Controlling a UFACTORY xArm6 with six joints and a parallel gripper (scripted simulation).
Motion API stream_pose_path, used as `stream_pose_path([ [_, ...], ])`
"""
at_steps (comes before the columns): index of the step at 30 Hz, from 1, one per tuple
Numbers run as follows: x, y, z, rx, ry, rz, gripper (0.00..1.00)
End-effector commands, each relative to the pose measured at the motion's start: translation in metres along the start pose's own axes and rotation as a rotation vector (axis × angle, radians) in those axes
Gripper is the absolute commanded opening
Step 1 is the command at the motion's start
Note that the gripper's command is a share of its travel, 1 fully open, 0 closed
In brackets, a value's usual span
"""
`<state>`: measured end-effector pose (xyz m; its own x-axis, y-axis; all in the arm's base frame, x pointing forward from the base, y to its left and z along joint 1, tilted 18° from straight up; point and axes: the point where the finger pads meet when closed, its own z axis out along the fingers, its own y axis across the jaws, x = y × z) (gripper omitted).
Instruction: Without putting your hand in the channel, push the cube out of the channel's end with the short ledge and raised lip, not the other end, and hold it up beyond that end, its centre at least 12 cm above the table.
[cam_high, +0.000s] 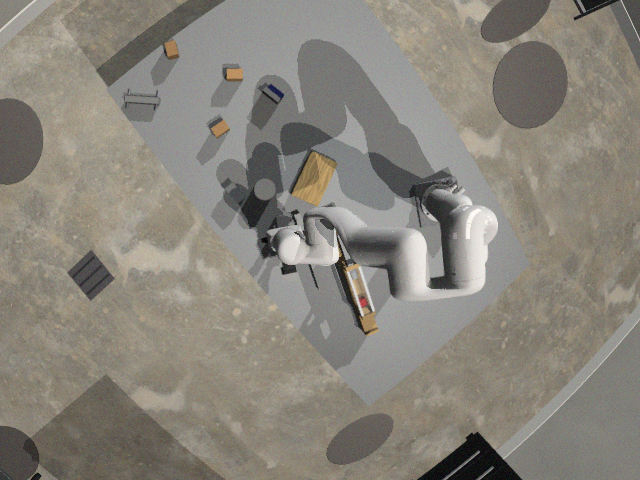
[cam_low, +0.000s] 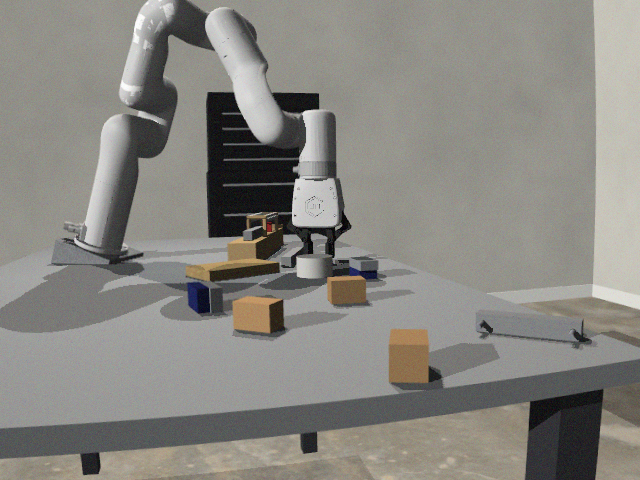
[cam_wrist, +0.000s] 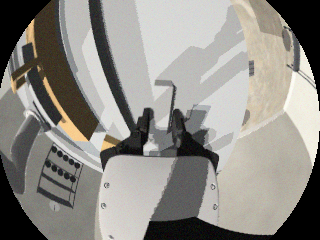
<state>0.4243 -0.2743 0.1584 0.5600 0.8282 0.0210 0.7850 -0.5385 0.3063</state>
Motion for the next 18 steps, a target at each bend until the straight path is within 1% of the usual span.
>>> stream_pose_path([
  [1,0.0001,0.0021,0.0018,-0.005,0.000,0.000,0.38],
  [13,0.0001,0.0021,0.0019,-0.005,0.000,0.000,0.38],
  [14,0.0001,0.0021,0.0019,-0.005,0.000,0.000,0.00],
  [18,0.0001,0.0021,0.0019,-0.005,0.000,0.000,0.00],
])
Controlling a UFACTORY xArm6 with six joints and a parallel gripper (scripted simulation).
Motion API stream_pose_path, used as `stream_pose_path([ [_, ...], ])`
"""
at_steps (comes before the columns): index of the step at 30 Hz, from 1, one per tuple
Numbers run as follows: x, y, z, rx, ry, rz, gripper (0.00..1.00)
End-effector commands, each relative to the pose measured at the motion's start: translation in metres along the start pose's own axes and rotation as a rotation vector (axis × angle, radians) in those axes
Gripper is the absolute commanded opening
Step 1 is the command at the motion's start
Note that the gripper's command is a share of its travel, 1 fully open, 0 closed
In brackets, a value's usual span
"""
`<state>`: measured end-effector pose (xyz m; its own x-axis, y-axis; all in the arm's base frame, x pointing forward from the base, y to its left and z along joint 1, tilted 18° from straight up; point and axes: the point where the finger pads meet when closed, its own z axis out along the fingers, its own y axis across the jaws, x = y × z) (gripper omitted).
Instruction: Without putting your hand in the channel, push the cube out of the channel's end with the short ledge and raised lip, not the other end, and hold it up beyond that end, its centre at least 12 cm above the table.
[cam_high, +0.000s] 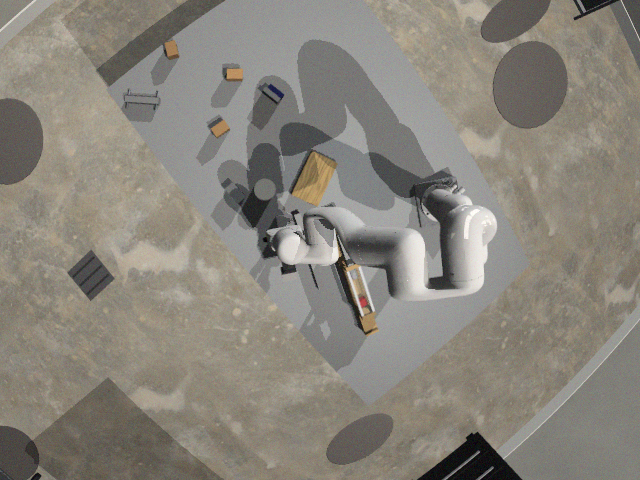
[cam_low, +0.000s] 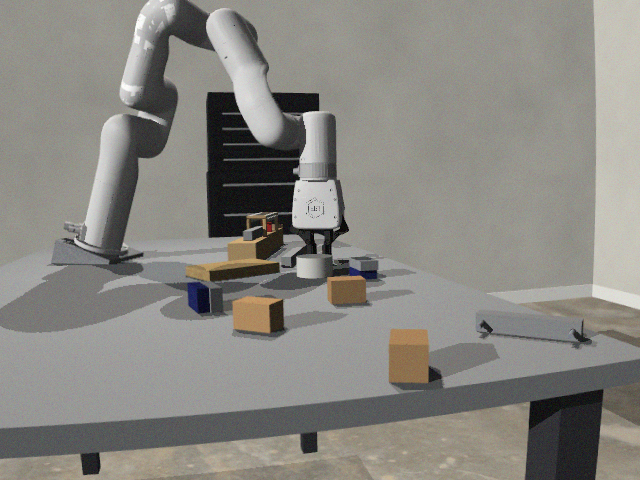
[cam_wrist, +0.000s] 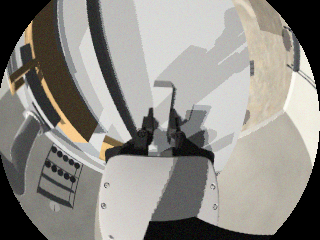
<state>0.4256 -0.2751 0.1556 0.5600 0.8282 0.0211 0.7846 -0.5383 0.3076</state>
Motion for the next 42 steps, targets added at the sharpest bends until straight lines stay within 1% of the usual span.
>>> stream_pose_path([
  [1,0.000,0.001,-0.001,-0.004,0.000,0.000,0.00],
  [31,0.000,0.001,-0.003,-0.004,0.000,0.000,0.00],
  [33,0.000,0.001,-0.010,-0.004,0.000,0.000,0.00],
  [35,0.000,0.001,-0.026,-0.004,0.000,0.000,0.00],
  [40,0.000,0.001,-0.083,-0.004,0.000,0.000,0.00],
  [42,0.000,0.001,-0.083,-0.004,0.000,0.000,0.00],
])
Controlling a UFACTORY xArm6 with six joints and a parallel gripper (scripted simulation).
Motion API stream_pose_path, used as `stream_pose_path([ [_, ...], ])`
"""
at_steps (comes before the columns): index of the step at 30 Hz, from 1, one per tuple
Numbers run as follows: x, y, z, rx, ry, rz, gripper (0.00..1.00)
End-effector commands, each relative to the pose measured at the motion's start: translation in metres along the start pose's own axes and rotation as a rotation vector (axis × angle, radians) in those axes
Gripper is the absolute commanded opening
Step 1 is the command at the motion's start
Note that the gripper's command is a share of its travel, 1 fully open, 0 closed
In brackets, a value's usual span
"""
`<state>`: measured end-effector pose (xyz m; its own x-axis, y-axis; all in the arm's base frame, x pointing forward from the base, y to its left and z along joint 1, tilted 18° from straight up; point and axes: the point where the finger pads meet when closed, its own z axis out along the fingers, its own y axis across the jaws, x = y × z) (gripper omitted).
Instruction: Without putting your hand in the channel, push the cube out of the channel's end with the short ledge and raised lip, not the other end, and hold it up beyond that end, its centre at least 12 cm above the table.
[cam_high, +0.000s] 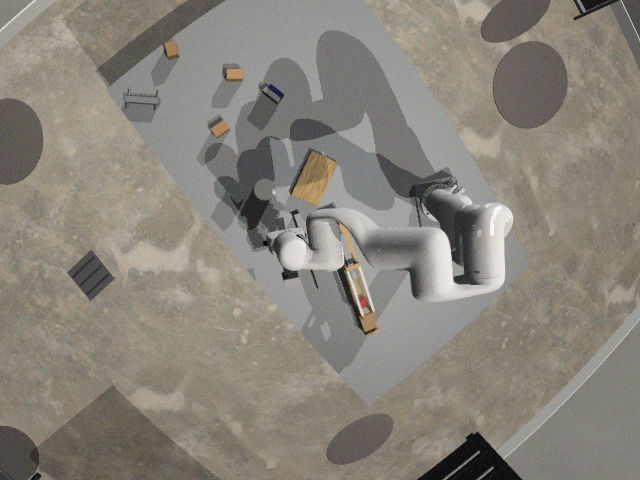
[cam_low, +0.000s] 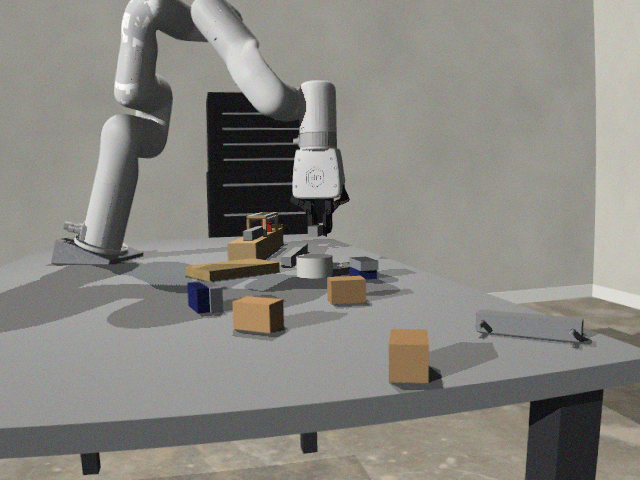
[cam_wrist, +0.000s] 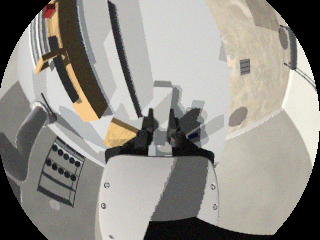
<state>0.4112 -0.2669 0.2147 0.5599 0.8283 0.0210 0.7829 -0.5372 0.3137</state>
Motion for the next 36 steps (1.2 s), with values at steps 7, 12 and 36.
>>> stream_pose_path([
  [7,0.000,-0.001,-0.055,0.003,0.000,0.000,0.00],
  [12,0.000,-0.001,-0.055,0.003,0.000,0.000,0.00],
  [36,-0.037,-0.159,-0.051,0.003,0.000,-0.185,0.00],
])
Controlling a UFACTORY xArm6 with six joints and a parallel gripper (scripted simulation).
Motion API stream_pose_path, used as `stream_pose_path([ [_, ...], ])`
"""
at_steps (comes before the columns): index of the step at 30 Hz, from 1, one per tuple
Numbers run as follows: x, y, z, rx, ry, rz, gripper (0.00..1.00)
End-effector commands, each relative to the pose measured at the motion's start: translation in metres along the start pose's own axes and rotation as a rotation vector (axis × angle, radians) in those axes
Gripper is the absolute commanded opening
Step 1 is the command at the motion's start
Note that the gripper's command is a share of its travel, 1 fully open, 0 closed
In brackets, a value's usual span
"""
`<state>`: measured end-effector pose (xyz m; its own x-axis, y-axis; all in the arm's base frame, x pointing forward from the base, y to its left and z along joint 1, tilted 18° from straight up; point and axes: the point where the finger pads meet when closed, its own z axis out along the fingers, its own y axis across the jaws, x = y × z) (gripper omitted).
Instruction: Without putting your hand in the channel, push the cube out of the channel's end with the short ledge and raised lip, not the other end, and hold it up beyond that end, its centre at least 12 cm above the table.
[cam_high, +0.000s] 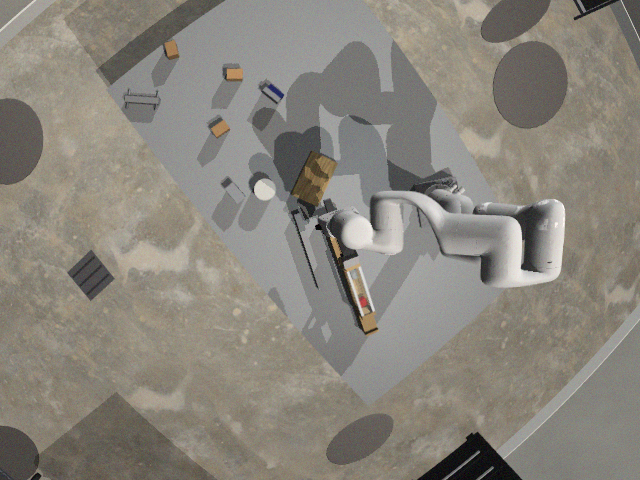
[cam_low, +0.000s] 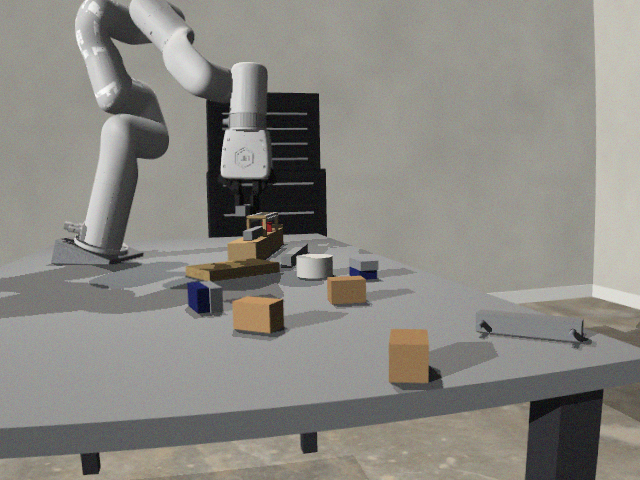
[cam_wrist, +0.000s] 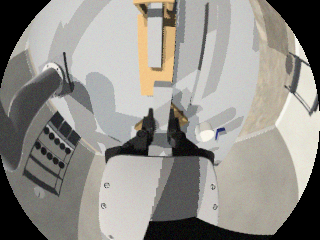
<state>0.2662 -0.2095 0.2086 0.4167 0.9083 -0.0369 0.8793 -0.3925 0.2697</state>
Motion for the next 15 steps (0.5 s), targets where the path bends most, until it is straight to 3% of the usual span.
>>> stream_pose_path([
  [1,-0.001,-0.014,-0.002,-0.042,0.004,-0.011,0.00],
  [7,-0.001,-0.013,0.031,-0.042,0.004,-0.011,0.00],
  [15,-0.001,-0.012,0.034,-0.042,0.004,-0.011,0.00],
])
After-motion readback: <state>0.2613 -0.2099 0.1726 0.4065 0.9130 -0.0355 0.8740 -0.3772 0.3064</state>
